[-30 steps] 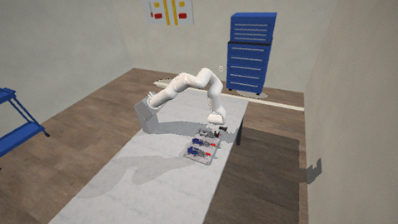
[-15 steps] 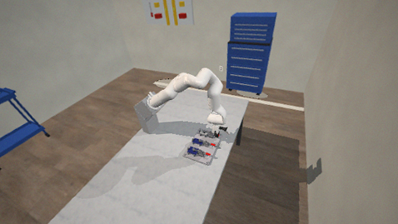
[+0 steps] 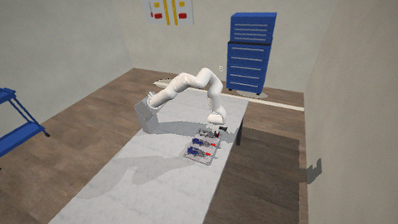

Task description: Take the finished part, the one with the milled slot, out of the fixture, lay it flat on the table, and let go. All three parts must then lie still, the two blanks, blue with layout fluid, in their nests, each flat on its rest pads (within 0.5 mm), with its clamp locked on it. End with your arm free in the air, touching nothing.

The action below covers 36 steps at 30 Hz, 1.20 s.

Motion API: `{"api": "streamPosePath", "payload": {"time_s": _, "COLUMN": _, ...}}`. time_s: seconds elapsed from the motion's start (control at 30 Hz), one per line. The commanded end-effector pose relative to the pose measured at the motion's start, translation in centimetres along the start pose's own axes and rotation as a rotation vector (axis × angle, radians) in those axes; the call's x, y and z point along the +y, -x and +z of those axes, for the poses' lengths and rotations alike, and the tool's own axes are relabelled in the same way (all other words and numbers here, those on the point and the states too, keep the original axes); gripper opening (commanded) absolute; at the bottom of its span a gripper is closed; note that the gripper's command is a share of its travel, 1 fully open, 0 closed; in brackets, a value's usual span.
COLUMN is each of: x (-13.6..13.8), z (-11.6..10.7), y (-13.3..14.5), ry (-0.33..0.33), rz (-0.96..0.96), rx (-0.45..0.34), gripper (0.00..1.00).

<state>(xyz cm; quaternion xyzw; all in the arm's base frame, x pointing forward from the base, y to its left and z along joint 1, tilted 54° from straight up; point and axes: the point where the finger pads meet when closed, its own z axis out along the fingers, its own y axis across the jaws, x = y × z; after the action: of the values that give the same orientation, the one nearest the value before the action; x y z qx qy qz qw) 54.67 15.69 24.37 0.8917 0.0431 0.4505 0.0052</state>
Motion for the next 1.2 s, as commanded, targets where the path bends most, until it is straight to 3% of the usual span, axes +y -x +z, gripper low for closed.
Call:
{"api": "streamPosePath", "payload": {"time_s": 0.0, "x": 0.0, "z": -0.1, "y": -0.1, "ry": -0.001, "rz": 0.0, "rx": 0.002, "gripper": 0.0}}
{"api": "streamPosePath", "payload": {"time_s": 1.17, "x": 0.0, "z": -1.1, "y": 0.4, "ry": -0.001, "rz": 0.0, "rx": 0.002, "gripper": 0.0}}
